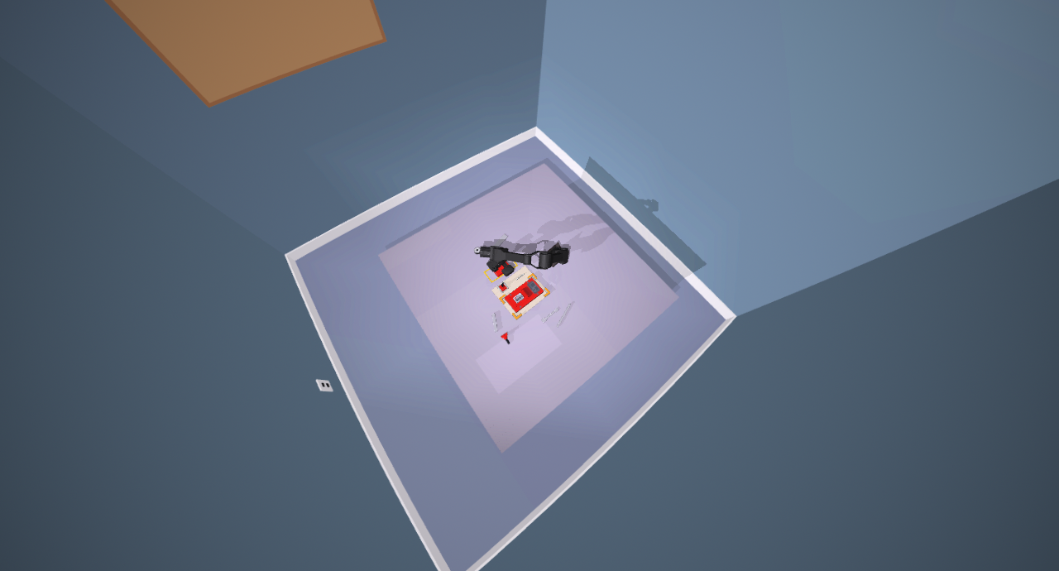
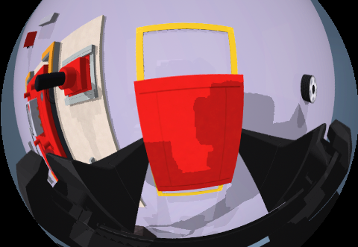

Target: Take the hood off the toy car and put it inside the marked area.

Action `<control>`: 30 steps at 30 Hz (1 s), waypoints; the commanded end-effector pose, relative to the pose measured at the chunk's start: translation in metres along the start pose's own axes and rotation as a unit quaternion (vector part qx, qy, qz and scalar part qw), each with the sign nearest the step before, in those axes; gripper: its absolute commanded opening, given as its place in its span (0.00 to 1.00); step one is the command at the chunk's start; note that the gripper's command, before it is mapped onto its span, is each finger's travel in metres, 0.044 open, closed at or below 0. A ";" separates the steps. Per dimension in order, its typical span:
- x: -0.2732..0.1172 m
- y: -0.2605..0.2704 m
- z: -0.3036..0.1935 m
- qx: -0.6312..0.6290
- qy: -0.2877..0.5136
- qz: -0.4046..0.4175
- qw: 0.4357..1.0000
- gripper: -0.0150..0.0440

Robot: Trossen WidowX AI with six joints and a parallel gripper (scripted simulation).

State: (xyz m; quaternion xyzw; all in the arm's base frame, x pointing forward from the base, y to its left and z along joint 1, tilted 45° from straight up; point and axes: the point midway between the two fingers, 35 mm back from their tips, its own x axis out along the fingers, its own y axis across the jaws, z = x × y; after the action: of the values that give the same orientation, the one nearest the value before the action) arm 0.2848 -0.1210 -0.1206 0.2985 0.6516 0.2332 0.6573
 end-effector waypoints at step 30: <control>-0.073 -0.001 -0.001 0.000 -0.002 0.001 1.000 1.00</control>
State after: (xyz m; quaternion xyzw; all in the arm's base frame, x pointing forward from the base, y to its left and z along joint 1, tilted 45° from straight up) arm 0.2817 -0.1721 -0.0692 0.3023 0.6492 0.2320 0.6583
